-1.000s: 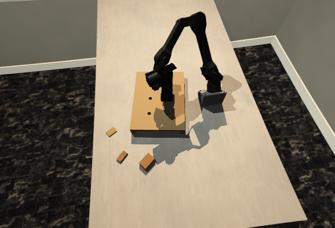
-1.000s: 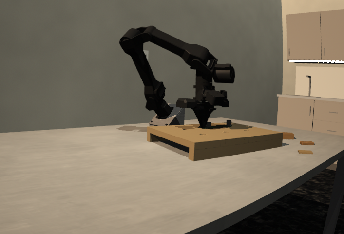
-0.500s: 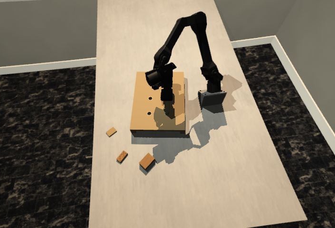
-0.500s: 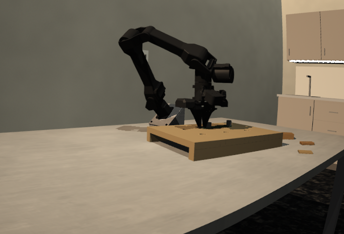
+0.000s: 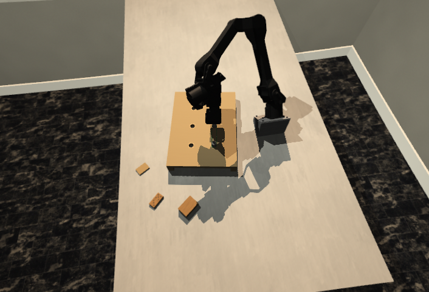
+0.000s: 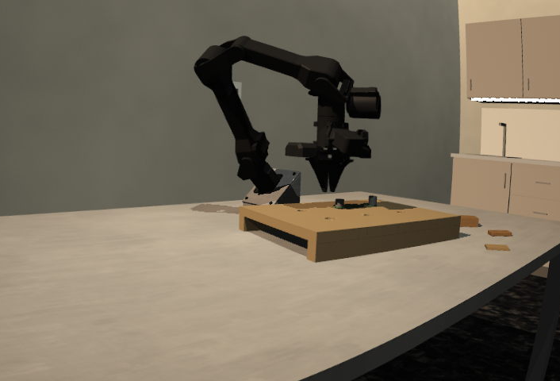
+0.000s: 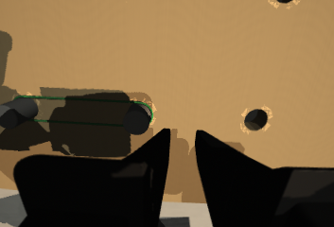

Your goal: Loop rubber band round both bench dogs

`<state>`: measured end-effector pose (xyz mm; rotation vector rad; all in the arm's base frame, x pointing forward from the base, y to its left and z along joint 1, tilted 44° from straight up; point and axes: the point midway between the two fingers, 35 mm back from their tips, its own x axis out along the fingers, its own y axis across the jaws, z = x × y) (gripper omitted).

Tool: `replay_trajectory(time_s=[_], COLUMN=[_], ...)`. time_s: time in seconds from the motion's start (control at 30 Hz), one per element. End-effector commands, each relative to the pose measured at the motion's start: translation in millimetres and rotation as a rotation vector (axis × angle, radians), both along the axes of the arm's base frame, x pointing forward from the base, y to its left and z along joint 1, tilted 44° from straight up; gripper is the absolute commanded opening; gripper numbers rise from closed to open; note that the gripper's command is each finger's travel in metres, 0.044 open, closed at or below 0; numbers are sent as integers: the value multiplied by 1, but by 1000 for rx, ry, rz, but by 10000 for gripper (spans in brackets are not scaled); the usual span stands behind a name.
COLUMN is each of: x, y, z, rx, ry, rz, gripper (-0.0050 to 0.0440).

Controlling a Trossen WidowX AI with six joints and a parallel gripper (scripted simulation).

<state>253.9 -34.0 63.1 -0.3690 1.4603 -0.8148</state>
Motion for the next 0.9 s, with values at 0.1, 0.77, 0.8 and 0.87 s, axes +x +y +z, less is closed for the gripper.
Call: replay_trajectory(time_s=[0.1,0.77,0.8,0.87], x=[5,-45,-45,-45], y=[11,74,74,74], z=[16,55,55,55], rx=[7,4,4,4], ry=[-29,-14,-14,-14], rz=[-1,0,0,0], gripper=[80,176,176,176])
